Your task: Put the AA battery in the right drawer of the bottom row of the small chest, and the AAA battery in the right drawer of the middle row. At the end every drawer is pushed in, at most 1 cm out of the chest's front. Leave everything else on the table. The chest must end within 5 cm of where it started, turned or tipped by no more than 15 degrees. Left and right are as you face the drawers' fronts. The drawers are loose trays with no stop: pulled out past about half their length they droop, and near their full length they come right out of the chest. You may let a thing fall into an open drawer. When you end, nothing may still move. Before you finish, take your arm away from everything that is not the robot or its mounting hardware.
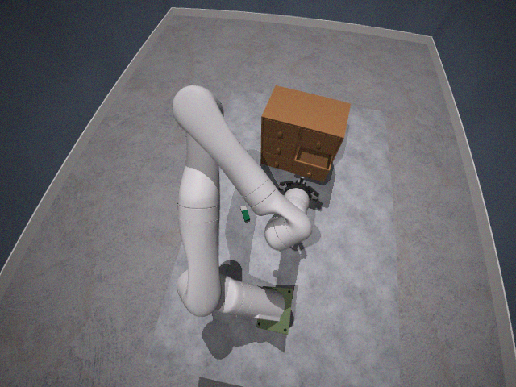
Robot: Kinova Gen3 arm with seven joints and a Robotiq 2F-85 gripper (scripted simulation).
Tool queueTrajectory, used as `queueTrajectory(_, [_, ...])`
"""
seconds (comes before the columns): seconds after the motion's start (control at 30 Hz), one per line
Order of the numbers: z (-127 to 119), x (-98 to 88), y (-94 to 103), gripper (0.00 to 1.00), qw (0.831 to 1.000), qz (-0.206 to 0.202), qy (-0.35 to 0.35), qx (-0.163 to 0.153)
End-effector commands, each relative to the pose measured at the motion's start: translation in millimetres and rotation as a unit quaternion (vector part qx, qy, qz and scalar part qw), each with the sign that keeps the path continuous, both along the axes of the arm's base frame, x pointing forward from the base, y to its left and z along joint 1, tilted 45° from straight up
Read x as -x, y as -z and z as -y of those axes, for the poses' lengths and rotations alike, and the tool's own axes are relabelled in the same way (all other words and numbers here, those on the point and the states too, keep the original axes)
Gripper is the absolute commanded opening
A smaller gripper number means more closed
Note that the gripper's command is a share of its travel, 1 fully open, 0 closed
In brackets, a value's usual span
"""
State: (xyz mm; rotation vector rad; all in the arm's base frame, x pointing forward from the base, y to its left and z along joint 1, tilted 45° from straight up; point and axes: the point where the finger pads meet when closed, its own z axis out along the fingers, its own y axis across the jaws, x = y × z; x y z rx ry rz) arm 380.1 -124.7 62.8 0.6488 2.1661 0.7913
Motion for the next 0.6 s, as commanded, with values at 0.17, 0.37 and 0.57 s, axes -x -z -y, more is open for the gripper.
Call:
queueTrajectory(0.17, [0.8, -14.3, 0.5, 0.05, 1.000, 0.002, -0.004, 0.002])
queueTrajectory(0.37, [3.8, -33.4, 2.8, 0.05, 1.000, 0.002, -0.004, 0.002])
queueTrajectory(0.57, [6.2, -48.5, 4.6, 0.05, 1.000, 0.002, -0.004, 0.002])
